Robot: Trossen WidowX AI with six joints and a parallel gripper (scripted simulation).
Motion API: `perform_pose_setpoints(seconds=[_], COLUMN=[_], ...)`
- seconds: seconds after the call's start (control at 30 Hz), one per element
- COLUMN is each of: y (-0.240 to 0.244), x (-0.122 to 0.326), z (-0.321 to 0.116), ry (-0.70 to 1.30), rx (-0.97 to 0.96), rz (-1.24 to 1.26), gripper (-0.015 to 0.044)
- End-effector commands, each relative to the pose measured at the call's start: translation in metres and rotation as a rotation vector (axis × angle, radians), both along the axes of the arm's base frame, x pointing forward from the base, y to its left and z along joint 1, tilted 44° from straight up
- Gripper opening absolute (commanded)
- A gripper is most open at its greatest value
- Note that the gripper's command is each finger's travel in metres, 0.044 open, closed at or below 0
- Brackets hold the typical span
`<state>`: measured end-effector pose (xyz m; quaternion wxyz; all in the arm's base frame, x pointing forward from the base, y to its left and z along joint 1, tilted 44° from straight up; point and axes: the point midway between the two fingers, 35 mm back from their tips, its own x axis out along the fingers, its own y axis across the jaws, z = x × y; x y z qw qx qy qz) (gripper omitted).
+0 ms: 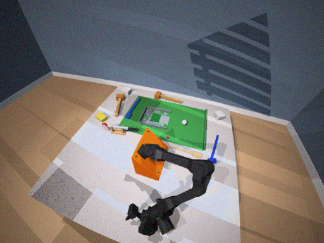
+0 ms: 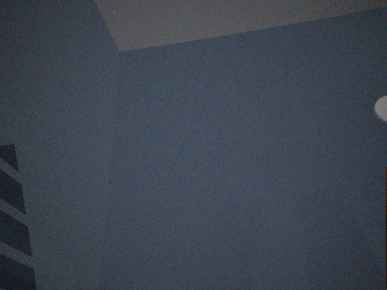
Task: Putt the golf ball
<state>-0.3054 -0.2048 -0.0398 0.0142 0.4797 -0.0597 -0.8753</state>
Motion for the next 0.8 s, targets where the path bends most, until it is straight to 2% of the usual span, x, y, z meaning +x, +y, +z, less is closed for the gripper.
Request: perform_pose_setpoints(seconds=[0.0, 0.43, 0.77], y=[-0.029, -0.11, -0.187], x=[0.003, 0.049, 0.15], z=[0.03, 0.122, 0.202], ry=[0.078, 0.349, 0.486], rx=[0.005, 0.023, -0.235], rz=[0.142, 0.549, 0.787], gripper=[0.044, 0.044, 0.044])
